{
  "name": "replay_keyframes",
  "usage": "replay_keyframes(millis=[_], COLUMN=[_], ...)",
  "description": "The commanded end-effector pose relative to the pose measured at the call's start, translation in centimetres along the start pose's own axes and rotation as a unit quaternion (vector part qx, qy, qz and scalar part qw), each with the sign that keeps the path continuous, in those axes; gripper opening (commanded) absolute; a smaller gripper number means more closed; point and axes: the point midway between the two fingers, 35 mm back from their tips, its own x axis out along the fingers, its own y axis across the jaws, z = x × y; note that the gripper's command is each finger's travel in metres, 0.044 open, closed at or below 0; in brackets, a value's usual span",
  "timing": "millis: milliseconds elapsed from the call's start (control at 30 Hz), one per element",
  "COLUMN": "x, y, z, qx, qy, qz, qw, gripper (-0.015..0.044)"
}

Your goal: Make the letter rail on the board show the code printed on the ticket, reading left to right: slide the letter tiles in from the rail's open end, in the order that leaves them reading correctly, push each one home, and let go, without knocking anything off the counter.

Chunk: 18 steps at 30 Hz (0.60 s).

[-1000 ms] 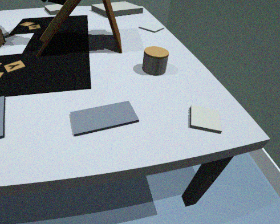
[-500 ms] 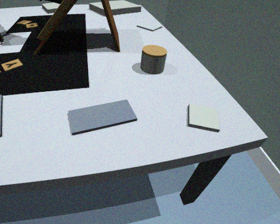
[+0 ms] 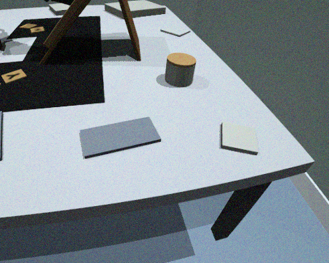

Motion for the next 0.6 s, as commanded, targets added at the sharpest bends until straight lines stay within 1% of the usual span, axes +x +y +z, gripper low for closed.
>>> replay_keyframes(millis=[0,567], x=[-0.1,-0.1], y=[-0.2,-1.3], z=[0.2,0.2], qx=[-0.003,-0.003], qy=[-0.002,-0.003], qz=[0.001,0.001], qw=[1.000,1.000], gripper=[0.0000,0.0000])
